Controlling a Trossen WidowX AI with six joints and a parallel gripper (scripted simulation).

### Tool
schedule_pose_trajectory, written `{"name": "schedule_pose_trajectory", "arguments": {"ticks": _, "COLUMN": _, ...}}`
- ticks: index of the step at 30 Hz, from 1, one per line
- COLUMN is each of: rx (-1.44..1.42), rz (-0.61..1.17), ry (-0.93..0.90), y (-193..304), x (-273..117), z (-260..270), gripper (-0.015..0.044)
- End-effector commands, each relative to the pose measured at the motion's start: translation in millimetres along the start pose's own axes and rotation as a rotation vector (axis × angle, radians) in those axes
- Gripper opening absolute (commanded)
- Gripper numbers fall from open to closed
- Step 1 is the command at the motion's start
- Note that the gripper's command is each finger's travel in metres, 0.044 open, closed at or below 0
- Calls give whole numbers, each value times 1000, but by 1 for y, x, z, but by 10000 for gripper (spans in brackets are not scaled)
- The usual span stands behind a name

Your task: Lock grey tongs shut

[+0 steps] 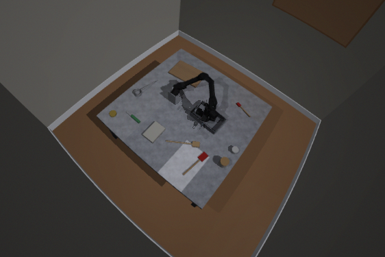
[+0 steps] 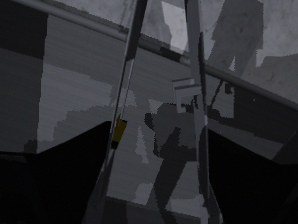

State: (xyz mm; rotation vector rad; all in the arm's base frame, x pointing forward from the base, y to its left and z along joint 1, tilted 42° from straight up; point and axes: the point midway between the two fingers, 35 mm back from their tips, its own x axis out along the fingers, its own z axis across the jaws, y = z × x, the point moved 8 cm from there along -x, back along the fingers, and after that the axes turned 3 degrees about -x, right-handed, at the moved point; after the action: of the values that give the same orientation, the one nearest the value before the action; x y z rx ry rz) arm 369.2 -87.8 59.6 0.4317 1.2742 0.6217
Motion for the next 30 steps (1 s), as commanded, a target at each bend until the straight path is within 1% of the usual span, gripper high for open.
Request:
{"name": "schedule_pose_trajectory", "arguments": {"ticks": 1, "rx": -1, "rz": 0, "ry": 0, "y": 0, "x": 0, "z": 0, "gripper": 293}}
{"name": "schedule_pose_trajectory", "arguments": {"ticks": 30, "rx": -1, "rz": 0, "ry": 0, "y": 0, "x": 0, "z": 0, "gripper": 100}}
